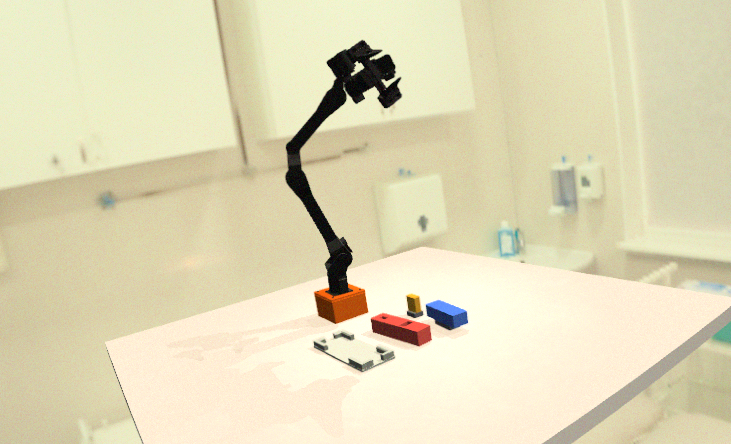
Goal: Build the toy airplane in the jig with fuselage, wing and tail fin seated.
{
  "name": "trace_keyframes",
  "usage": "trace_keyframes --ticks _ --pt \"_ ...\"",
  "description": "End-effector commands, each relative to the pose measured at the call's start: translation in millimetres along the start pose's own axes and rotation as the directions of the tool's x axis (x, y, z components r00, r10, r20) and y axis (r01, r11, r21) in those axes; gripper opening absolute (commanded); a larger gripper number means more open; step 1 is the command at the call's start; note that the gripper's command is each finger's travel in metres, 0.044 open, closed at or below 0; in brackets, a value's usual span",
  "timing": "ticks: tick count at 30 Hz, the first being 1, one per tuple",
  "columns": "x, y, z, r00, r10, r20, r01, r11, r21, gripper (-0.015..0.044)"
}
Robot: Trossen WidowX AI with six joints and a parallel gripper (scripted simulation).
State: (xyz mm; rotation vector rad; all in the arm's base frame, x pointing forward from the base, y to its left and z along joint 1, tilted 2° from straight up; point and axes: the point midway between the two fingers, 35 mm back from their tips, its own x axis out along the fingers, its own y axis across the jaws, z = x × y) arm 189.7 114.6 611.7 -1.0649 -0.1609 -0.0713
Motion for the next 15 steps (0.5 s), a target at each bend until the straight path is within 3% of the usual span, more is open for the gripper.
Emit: trace_keyframes --ticks 1,8,15 --pt "0 0 0 1.0 0.0 0.0 0.0 1.0 0.0 0.0426" --pt "37 72 8 0.996 0.089 -0.011 -0.09 0.994 -0.067 0.044" --pt "83 166 -24 0.955 0.276 -0.11 -0.284 0.956 -0.074 0.044"
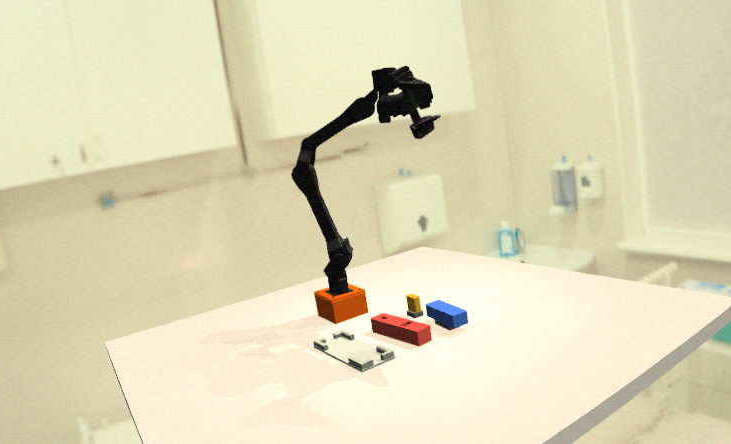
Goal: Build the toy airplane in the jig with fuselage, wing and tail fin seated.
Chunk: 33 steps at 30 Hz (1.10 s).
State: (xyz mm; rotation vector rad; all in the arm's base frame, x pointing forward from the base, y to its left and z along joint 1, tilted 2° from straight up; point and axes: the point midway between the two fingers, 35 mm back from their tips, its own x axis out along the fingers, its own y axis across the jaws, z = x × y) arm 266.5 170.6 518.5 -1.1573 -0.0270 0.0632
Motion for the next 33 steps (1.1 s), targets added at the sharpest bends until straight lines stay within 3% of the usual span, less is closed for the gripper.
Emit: trace_keyframes --ticks 1,8,15,20,26,33 --pt "40 58 -24 0.987 0.143 -0.077 -0.143 0.99 0.009 0.044" --pt "82 148 -94 0.883 0.398 -0.247 -0.37 0.916 0.153 0.044" --pt "86 226 -182 0.654 0.639 -0.405 -0.477 0.764 0.435 0.044" --pt "63 277 -246 0.406 0.791 -0.457 -0.404 0.604 0.687 0.044" --pt "13 323 -303 0.09 0.916 -0.392 -0.124 0.4 0.908 0.044" --pt "6 327 -307 0.057 0.925 -0.375 -0.083 0.379 0.922 0.044"
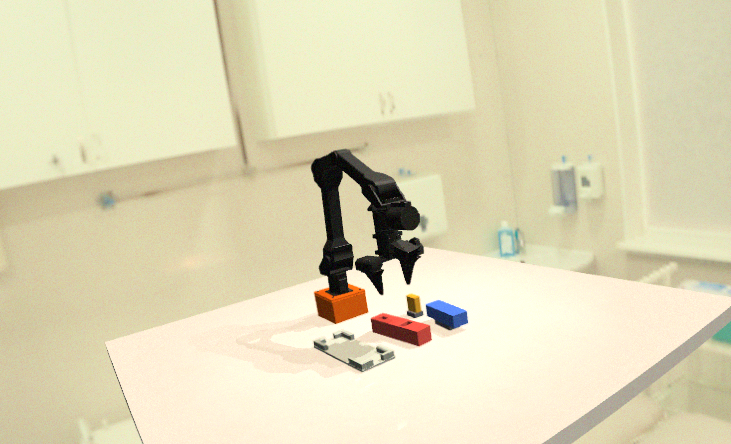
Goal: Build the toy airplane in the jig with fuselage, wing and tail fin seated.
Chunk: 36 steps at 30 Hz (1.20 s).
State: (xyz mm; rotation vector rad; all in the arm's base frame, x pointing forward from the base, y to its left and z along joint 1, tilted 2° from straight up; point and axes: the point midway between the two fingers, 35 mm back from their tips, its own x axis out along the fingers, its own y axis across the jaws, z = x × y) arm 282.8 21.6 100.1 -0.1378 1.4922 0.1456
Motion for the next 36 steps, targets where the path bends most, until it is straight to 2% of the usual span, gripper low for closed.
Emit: trace_keyframes --ticks 1,5,8,10,36 --pt "4 0 -5 0.999 0.024 -0.025 -0.023 0.999 0.038 0.044" --pt "7 0 -5 0.999 0.024 -0.025 -0.023 0.999 0.038 0.044" --pt "46 1 -6 0.999 0.024 -0.025 -0.023 0.999 0.038 0.044" --pt "57 2 -7 0.999 0.024 -0.025 -0.023 0.999 0.038 0.044" --pt "94 2 -7 0.999 0.024 -0.026 -0.023 0.999 0.038 0.044"
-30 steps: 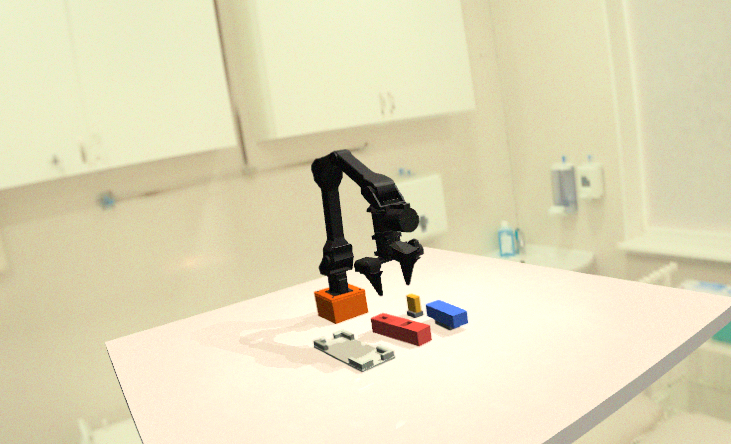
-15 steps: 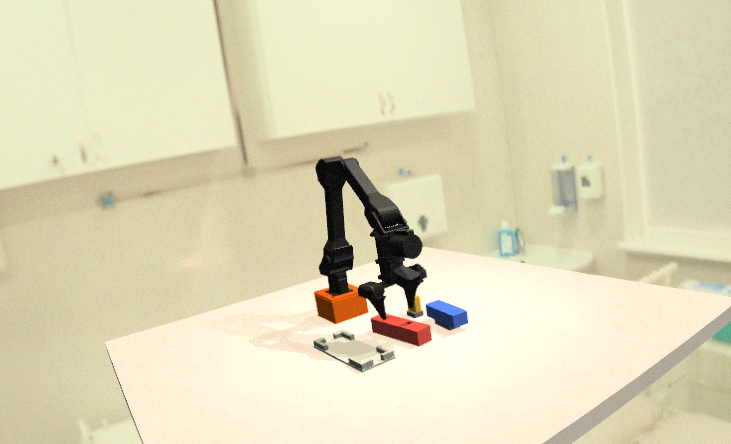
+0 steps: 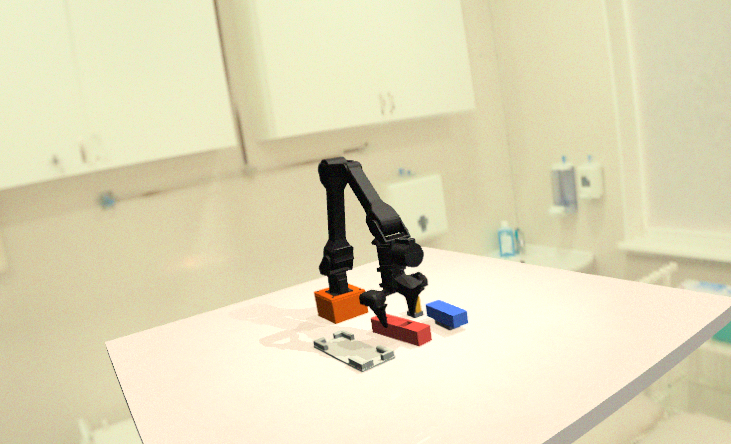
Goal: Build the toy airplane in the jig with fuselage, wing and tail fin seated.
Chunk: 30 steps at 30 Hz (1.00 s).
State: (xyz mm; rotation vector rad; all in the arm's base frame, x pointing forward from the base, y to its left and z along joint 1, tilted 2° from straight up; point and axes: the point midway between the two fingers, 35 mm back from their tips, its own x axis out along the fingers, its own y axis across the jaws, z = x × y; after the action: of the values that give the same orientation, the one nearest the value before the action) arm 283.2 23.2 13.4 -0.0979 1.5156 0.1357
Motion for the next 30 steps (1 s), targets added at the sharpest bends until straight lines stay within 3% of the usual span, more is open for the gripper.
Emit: trace_keyframes --ticks 1,18,28,30 --pt "9 1 -1 1.0 0.004 -0.006 -0.004 1.0 0.004 0.044" --pt "33 1 -3 1.0 0.004 -0.006 -0.004 1.0 0.004 0.044" --pt "33 1 -3 1.0 0.004 -0.006 -0.004 1.0 0.004 0.0177" --pt "33 1 -3 1.0 0.004 -0.006 -0.004 1.0 0.004 0.0164"
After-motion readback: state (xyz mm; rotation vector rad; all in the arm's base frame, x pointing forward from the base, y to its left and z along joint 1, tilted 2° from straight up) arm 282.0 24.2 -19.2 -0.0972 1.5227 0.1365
